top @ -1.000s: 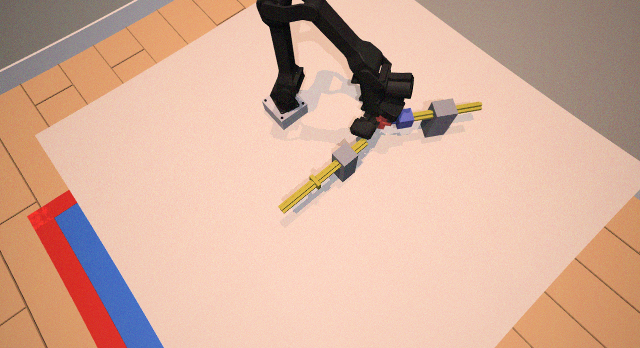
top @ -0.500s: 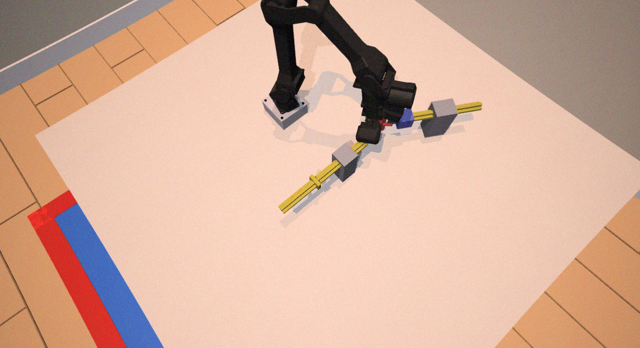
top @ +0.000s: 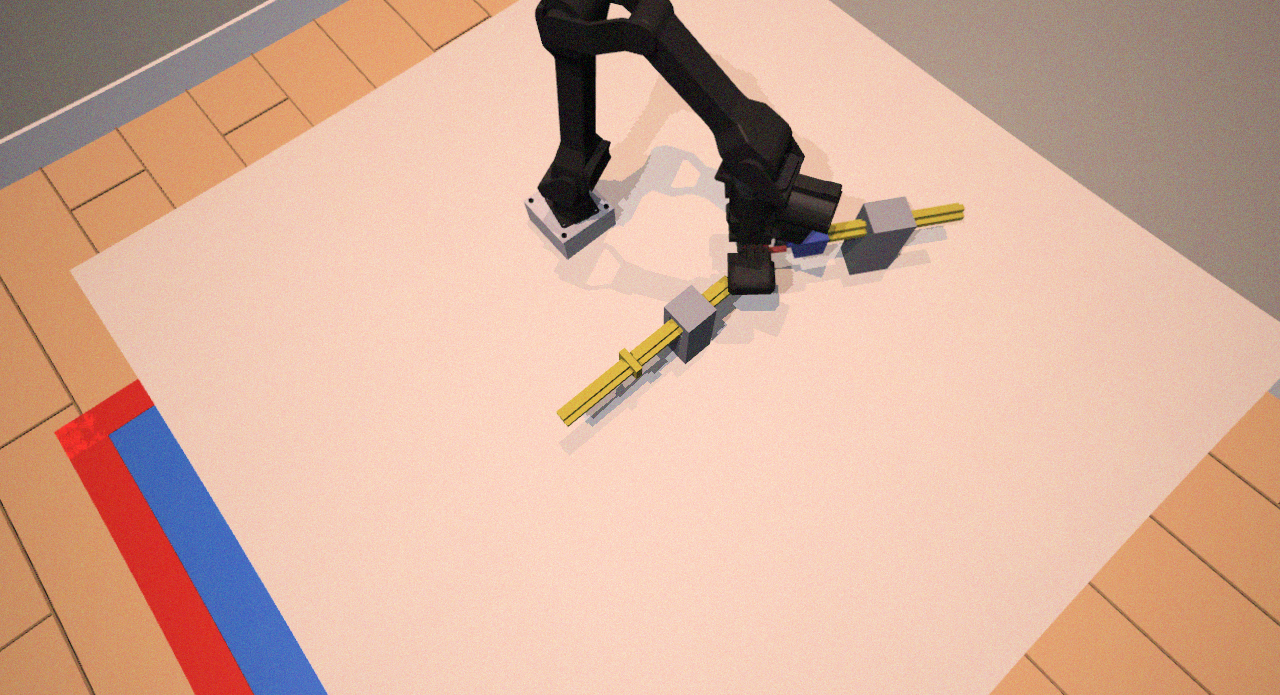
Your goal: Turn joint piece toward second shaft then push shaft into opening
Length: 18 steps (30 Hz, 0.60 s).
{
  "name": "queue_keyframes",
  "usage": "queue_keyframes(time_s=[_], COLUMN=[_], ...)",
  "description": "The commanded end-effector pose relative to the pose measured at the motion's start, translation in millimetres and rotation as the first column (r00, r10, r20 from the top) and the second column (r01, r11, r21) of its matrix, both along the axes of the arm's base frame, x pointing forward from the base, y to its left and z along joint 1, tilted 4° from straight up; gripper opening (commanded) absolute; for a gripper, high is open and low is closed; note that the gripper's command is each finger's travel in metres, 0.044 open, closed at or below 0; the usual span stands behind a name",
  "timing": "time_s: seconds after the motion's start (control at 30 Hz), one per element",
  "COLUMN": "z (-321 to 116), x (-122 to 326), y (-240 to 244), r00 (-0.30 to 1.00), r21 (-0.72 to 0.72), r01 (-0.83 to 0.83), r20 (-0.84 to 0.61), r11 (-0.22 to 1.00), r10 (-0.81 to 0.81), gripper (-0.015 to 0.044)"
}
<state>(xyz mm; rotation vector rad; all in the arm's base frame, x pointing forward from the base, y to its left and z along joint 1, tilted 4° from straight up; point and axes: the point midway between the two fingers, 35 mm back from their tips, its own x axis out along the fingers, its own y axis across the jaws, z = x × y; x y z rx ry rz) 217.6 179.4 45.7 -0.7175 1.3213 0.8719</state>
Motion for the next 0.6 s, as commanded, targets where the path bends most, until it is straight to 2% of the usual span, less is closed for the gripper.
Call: queue_keyframes(time_s=[0.0, 0.57], z=[1.0, 5.2], x=[2.6, 14.6], y=[-1.9, -7.5], r00=[0.998, 0.94], r21=[-0.022, -0.106], r01=[-0.069, -0.34], r20=[-0.006, -0.033], r11=[0.997, 0.934], r10=[0.069, 0.339], gripper=[0.0, 0.0])
